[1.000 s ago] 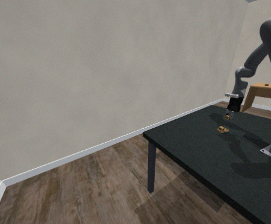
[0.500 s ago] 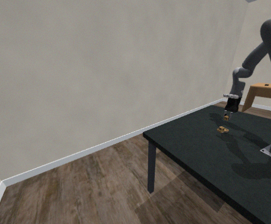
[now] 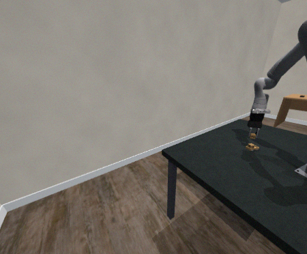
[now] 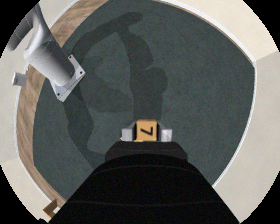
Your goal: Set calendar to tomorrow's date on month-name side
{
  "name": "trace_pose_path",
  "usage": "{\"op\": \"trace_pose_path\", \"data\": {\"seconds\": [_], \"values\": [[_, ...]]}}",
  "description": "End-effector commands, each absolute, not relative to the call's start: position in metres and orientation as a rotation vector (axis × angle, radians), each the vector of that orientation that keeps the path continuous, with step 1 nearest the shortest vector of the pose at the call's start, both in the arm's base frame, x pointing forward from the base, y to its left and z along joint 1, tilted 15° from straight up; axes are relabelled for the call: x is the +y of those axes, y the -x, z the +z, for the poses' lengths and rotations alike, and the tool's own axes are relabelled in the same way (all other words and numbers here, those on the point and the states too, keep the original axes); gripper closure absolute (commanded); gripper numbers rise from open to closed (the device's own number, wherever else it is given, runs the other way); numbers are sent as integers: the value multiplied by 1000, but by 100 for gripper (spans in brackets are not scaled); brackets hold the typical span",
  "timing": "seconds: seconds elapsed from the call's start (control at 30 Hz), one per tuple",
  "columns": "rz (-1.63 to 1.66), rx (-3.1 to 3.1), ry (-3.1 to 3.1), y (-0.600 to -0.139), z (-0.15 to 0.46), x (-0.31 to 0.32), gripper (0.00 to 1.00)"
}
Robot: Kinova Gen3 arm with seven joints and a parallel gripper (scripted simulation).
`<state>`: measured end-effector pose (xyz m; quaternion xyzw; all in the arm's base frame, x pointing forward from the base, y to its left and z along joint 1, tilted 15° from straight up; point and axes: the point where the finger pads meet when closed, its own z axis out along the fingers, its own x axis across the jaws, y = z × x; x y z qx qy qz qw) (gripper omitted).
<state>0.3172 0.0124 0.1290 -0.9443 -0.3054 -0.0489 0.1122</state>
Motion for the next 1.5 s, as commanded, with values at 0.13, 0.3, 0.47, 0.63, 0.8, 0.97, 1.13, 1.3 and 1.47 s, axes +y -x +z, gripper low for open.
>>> {"op": "trace_pose_path", "data": {"seconds": [0.13, 0.3, 0.47, 0.63, 0.8, 0.97, 1.13, 1.3, 1.47], "values": [[-192, -1244, 2649, -321, 135, 34, 43], [-240, -1639, 2449, -322, 140, 56, 43], [-282, -1976, 2218, -324, 144, 76, 43], [-304, -2140, 2080, -325, 147, 86, 43], [-332, -2344, 1878, -326, 151, 101, 43], [-349, -2467, 1738, -327, 153, 110, 43], [-357, -2516, 1677, -327, 154, 114, 43], [-359, -2534, 1654, -327, 155, 116, 43], [-359, -2535, 1652, -327, 155, 116, 43]]}}
